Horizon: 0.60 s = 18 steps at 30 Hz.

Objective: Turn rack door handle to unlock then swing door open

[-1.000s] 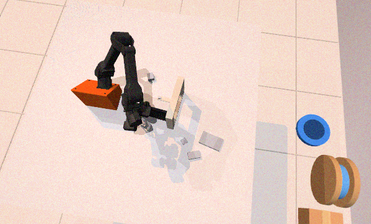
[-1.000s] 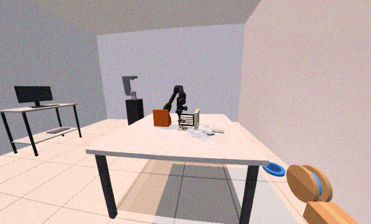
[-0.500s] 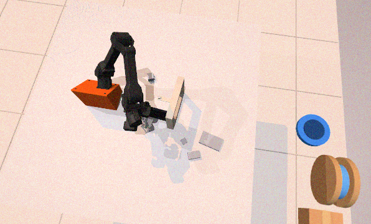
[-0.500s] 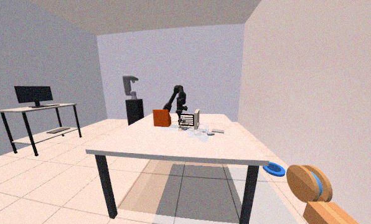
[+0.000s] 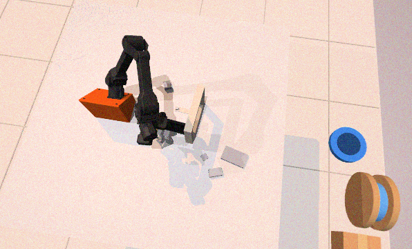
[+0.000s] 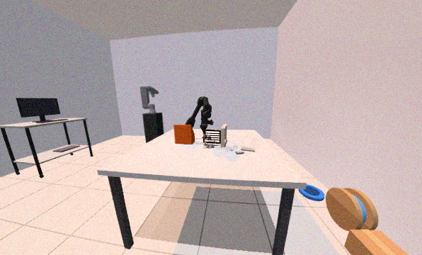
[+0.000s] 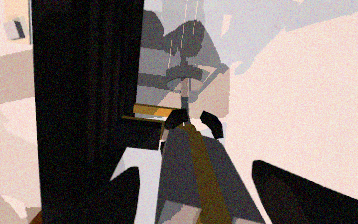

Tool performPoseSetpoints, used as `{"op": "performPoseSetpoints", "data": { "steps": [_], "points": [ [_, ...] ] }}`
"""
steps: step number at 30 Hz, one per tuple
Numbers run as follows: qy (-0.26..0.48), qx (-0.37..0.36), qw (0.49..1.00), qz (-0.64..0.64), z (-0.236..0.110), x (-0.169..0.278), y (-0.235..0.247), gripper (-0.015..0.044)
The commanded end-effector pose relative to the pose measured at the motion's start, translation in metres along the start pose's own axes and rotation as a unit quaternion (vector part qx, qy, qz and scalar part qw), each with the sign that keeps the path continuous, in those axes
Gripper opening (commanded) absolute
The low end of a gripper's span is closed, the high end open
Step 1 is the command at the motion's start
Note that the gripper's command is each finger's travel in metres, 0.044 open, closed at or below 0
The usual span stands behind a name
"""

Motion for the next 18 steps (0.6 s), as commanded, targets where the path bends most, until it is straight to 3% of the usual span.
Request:
{"op": "performPoseSetpoints", "data": {
  "steps": [1, 18],
  "points": [
    [0.0, 0.004, 1.0, -0.001, -0.008, 0.0, -0.002, 0.0287],
    [0.0, 0.005, 1.0, 0.0, -0.035, -0.001, -0.002, 0.0287]
  ]
}}
Point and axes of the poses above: the point midway between the two fingers, 35 mm back from their tips, its own z axis out along the fingers, its own y axis across the jaws, x = y × z, the point moved 1 cm from there along -z, back along the fingers, and after that the axes turned 2 degrees about z, right-handed, at the moved point
